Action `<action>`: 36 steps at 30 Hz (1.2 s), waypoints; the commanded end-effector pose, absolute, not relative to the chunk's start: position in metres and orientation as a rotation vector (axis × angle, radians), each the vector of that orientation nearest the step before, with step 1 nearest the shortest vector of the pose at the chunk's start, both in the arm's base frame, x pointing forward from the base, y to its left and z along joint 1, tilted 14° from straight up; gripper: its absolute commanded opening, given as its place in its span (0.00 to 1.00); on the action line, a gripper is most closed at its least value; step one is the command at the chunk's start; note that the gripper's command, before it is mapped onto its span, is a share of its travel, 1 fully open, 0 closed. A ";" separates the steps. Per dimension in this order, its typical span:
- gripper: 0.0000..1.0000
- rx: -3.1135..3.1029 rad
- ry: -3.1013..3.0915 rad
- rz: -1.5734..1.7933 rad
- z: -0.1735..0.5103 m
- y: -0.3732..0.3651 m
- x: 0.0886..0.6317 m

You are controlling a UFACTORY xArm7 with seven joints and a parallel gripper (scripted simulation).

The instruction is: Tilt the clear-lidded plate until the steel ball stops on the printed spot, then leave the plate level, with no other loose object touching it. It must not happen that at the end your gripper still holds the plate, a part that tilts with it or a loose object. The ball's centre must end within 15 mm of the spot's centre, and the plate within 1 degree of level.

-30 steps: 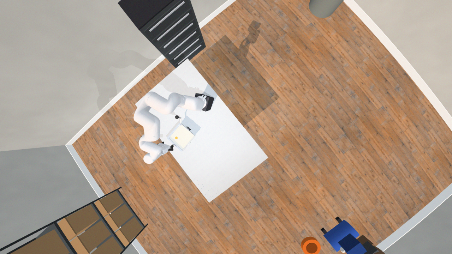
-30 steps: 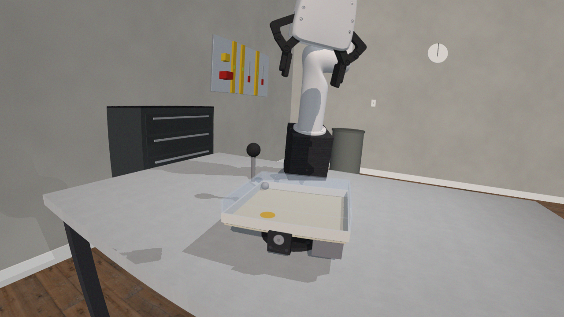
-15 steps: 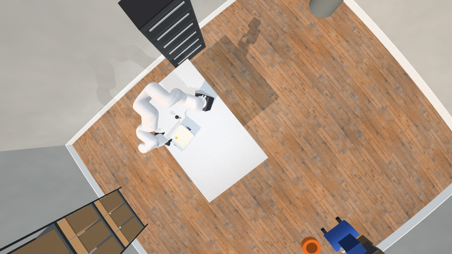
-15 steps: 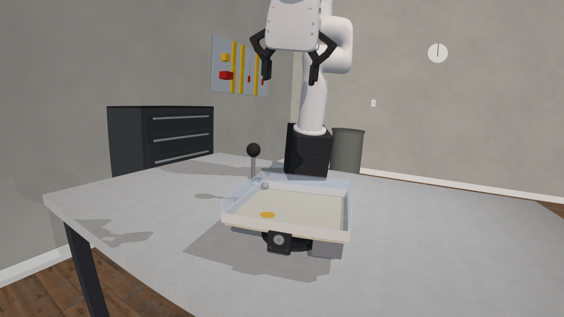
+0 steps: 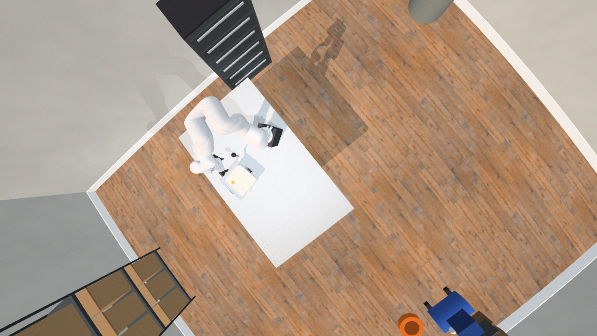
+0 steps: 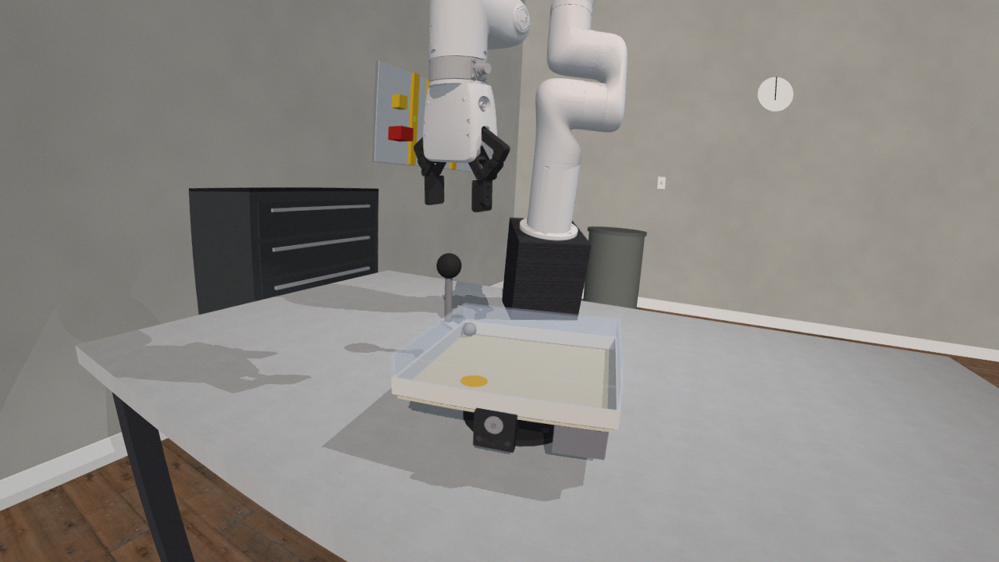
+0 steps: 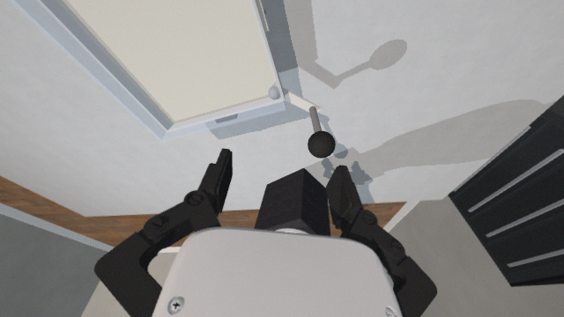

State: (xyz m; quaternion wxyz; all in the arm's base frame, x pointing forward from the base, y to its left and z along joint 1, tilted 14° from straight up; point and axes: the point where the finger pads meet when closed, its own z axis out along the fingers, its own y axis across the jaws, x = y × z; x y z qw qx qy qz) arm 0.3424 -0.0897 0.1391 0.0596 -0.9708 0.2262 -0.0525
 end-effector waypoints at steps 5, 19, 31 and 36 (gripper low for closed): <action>1.00 -2.830 0.944 -0.226 0.103 -0.112 0.308; 1.00 -2.728 1.153 -0.272 0.075 -0.123 0.274; 0.61 -2.728 1.154 -0.272 0.075 -0.123 0.274; 0.61 -2.728 1.154 -0.272 0.075 -0.123 0.274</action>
